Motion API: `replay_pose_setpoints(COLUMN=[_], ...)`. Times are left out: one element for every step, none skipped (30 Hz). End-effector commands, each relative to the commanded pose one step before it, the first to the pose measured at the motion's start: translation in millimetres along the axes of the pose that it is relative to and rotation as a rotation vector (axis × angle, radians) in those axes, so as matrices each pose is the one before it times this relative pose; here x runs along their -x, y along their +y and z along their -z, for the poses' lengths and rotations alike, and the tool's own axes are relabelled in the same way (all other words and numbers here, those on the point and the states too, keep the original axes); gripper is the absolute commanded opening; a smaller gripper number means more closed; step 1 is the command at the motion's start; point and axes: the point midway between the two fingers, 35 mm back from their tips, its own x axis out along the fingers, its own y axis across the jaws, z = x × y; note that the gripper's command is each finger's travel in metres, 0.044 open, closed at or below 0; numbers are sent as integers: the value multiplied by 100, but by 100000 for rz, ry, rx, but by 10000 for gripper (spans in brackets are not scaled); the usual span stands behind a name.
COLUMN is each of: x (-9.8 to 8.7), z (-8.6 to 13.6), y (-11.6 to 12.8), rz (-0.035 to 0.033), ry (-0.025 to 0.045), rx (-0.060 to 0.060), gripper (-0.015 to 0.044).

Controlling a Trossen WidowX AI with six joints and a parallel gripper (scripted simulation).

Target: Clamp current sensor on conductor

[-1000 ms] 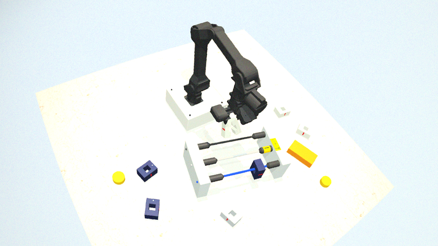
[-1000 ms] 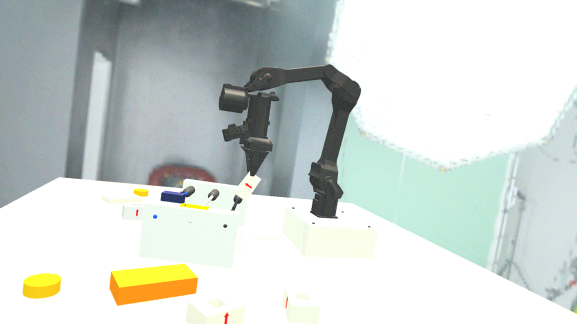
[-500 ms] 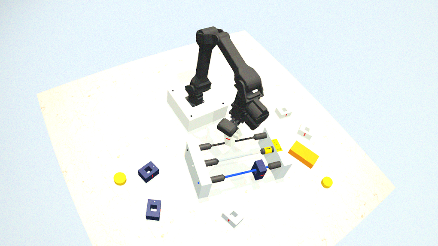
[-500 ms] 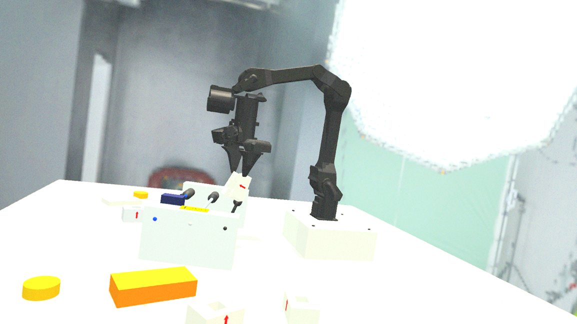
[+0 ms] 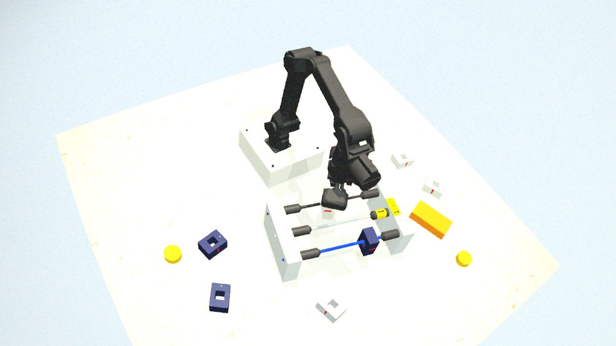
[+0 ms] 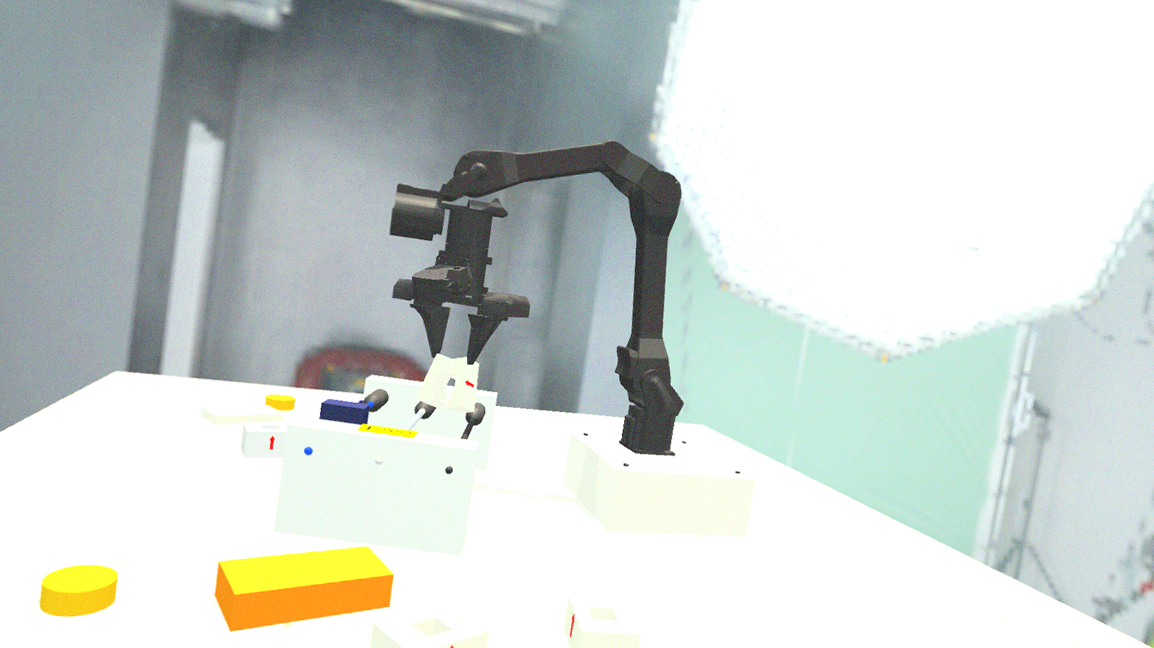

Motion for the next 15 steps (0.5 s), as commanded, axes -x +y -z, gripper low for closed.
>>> replay_pose_setpoints(x=[110, -39, -40, -41, -43, -44, -46, -47, -49, -50, -52, -53, -45, -27, -9], z=[-140, 26, 35, 44, 53, 63, 72, 81, 90, 99, 107, 116, 102, 65, 22], y=[-1187, -242, -241, -240, -238, -237, -234, -232, -229, -226, -222, -218, -176, -105, -34], rz=[1136, 22, 22, 22, 22, 21, 21, 21, 20, 20, 20, 19, 15, 9, 3], ry=[-587, 5, 6, 7, 7, 8, 9, 10, 11, 11, 12, 13, 11, 7, 2], rx=[10988, 2994, 2994, 2994, 2994, 2994, 2994, 2994, 2994, 2994, 2994, 2994, 2467, 1491, 497], gripper=[0, 0, 0, 0, 0, 0, 0, 0, 0, 0, 0, 0, 0, 0, 0])
